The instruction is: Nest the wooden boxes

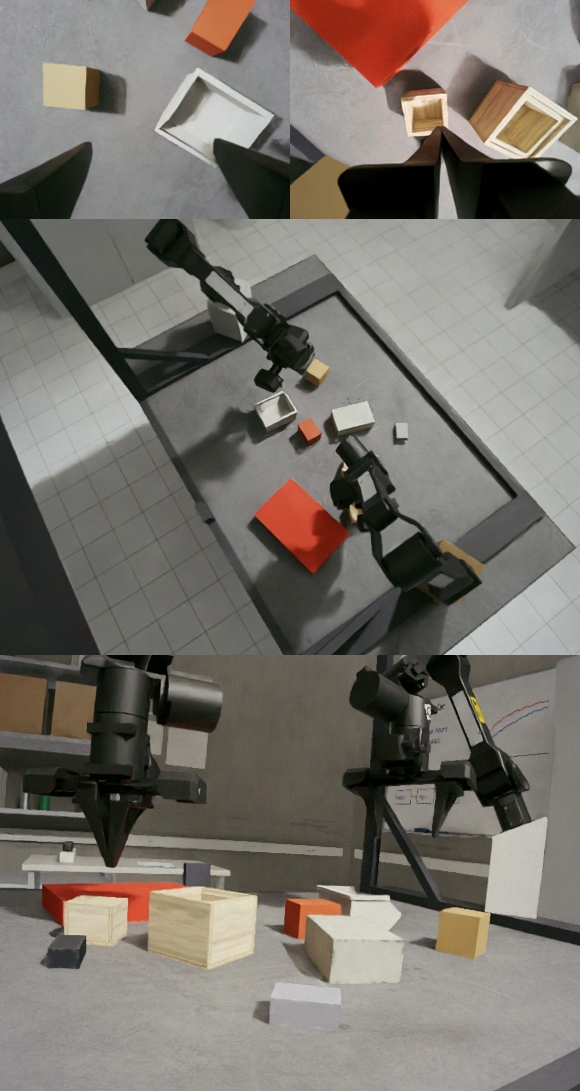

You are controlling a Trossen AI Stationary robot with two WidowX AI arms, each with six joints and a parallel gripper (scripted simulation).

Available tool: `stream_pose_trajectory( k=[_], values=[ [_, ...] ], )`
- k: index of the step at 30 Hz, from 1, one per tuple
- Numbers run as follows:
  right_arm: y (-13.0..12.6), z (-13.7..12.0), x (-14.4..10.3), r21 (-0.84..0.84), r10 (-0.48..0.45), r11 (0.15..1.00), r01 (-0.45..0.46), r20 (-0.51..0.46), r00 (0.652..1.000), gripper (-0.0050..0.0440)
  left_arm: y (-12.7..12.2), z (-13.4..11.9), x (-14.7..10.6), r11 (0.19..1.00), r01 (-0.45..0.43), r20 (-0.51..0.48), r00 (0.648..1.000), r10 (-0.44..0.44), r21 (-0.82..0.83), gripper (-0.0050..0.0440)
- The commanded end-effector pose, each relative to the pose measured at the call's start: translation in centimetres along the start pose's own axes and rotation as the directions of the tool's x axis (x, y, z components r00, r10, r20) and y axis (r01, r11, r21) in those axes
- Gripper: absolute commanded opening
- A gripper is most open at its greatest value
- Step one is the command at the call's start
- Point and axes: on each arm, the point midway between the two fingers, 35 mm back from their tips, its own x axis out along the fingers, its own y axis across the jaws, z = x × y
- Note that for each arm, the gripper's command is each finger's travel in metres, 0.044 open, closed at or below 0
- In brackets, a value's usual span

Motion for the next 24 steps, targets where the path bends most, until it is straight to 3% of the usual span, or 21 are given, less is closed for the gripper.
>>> stream_pose_trajectory(
  k=[1, 8, 14, 19, 24],
  values=[
    [1.0, 0.2, 0.0, -0.066, -0.008, 0.998, 0.008, 0.009, 1.0, -0.005, 0.0, -0.8, -2.1, 0.996, 0.076, -0.081, 0.993, -0.08, -0.049, 0.04],
    [1.4, 0.0, 0.3, -0.086, -0.004, 0.996, 0.004, 0.004, 1.0, -0.005, 0.0, -1.2, -2.6, 0.991, 0.104, -0.114, 0.987, -0.113, -0.08, 0.04],
    [1.5, -0.1, 1.6, -0.071, 0.008, 0.997, -0.008, -0.001, 1.0, -0.005, 0.2, -1.5, -2.3, 0.992, 0.098, -0.122, 0.987, -0.108, -0.085, 0.04],
    [1.6, -0.1, 4.0, -0.071, 0.008, 0.997, -0.008, -0.001, 1.0, -0.005, 0.2, -1.5, -2.3, 0.992, 0.098, -0.122, 0.987, -0.108, -0.085, 0.04],
    [1.5, 0.0, 4.4, -0.073, 0.005, 0.997, -0.005, -0.001, 1.0, -0.005, 0.2, -1.5, -2.3, 0.992, 0.098, -0.122, 0.987, -0.108, -0.085, 0.04]
  ],
)
